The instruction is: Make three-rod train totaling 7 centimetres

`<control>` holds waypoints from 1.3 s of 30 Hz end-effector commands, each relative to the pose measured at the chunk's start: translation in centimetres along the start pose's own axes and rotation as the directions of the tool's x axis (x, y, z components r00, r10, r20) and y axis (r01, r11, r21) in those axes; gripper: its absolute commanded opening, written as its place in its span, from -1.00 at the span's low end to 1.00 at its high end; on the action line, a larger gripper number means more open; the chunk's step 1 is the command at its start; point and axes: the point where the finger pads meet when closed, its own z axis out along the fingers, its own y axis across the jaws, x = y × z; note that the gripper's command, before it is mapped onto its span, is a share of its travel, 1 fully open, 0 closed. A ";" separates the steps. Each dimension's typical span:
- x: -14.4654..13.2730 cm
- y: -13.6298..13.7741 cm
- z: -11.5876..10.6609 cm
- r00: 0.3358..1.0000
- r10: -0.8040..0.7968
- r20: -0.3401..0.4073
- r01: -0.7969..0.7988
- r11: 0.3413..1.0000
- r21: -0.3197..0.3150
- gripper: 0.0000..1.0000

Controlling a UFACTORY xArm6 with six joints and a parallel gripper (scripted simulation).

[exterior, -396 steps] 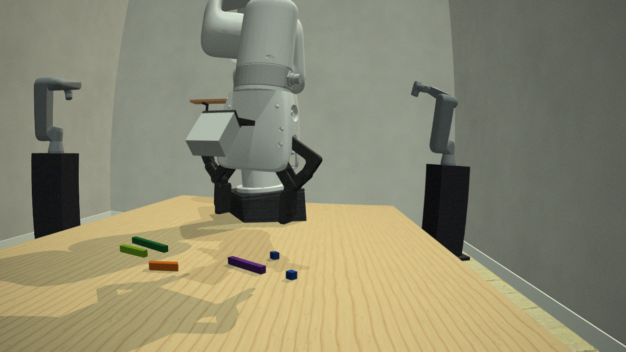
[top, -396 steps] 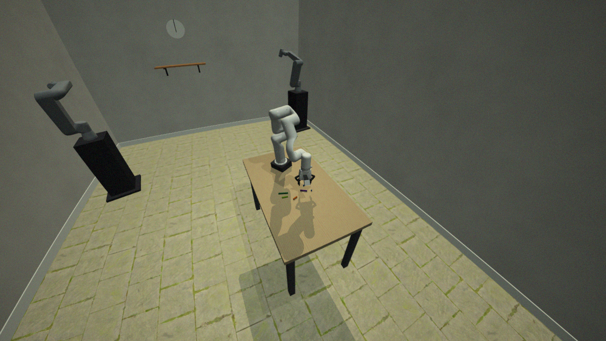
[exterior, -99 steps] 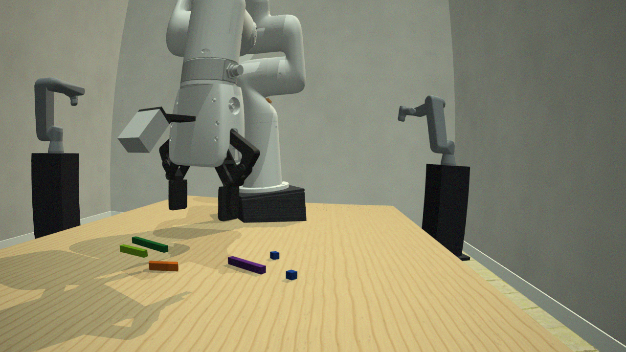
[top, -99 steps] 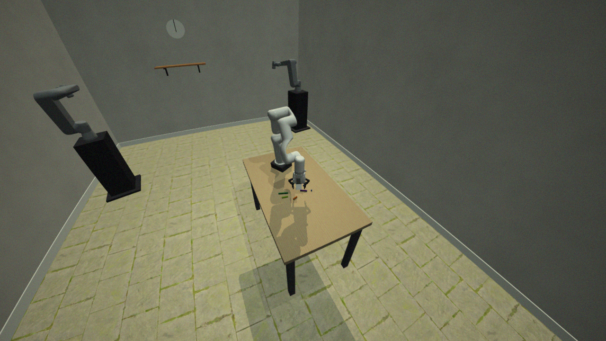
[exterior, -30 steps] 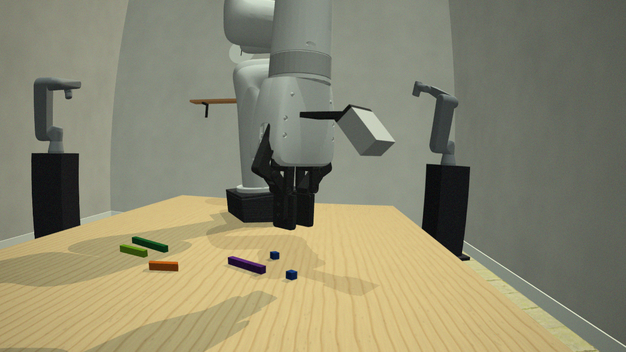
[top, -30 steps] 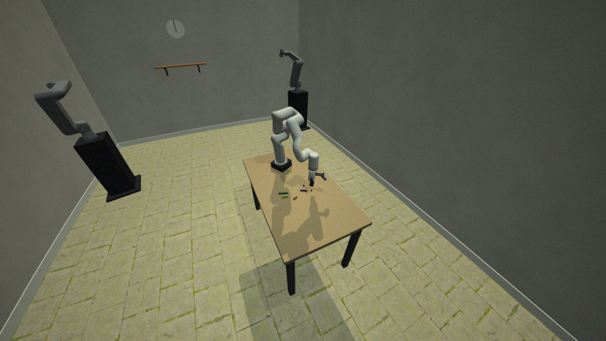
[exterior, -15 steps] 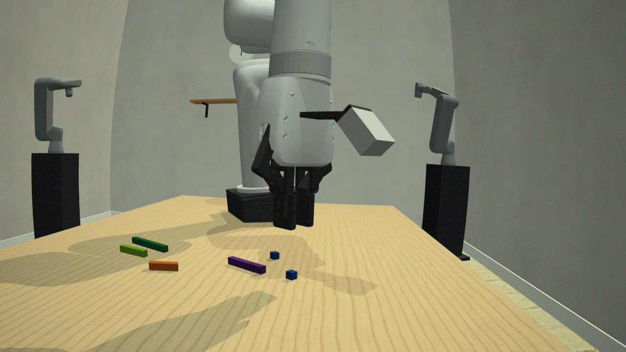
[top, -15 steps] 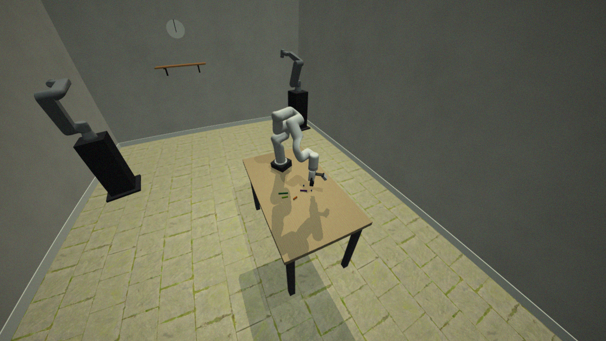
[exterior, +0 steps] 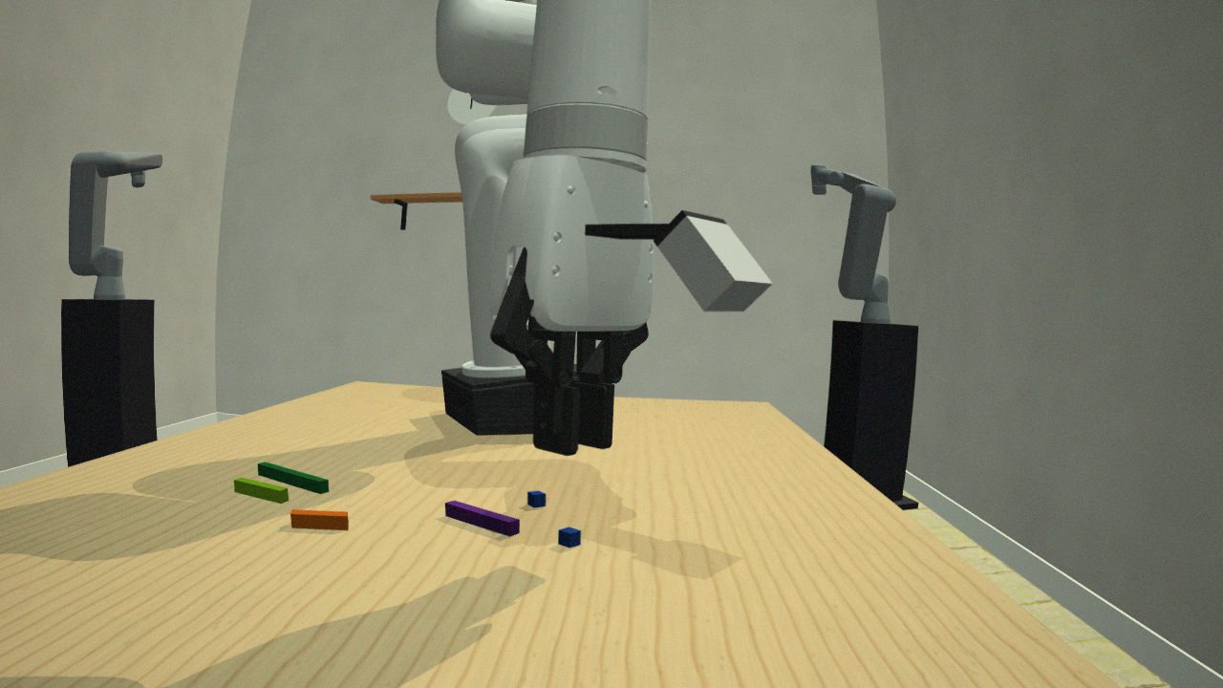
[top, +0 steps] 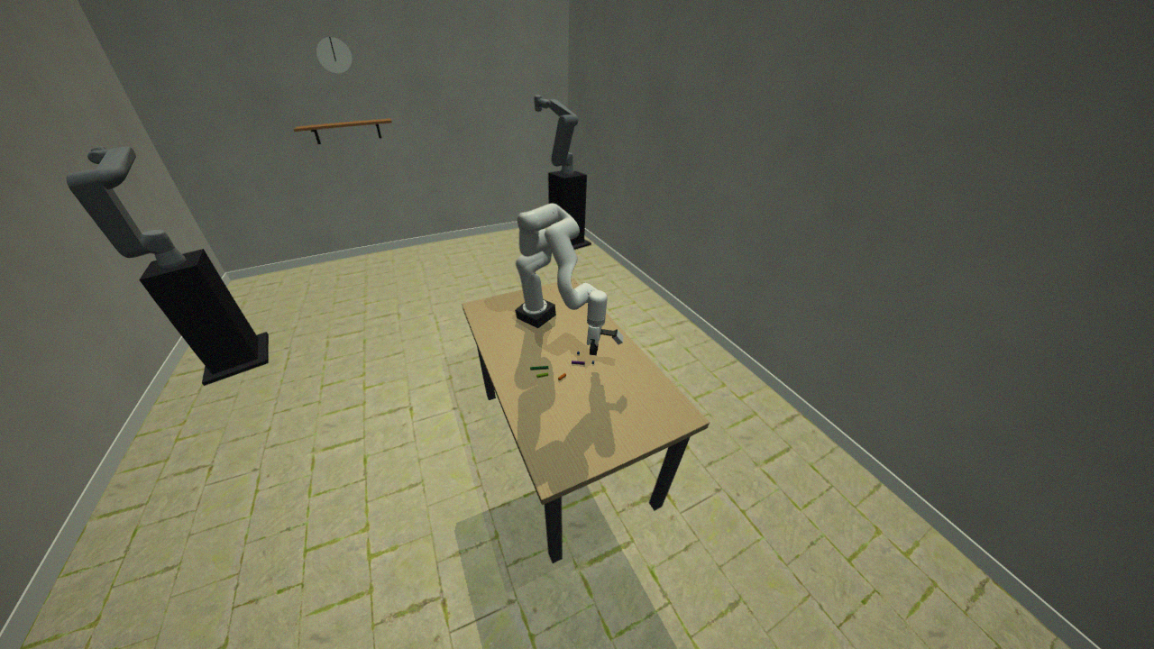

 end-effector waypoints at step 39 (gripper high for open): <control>0.1 0.2 4.5 1.000 0.000 -0.003 0.000 1.000 -0.002 -0.51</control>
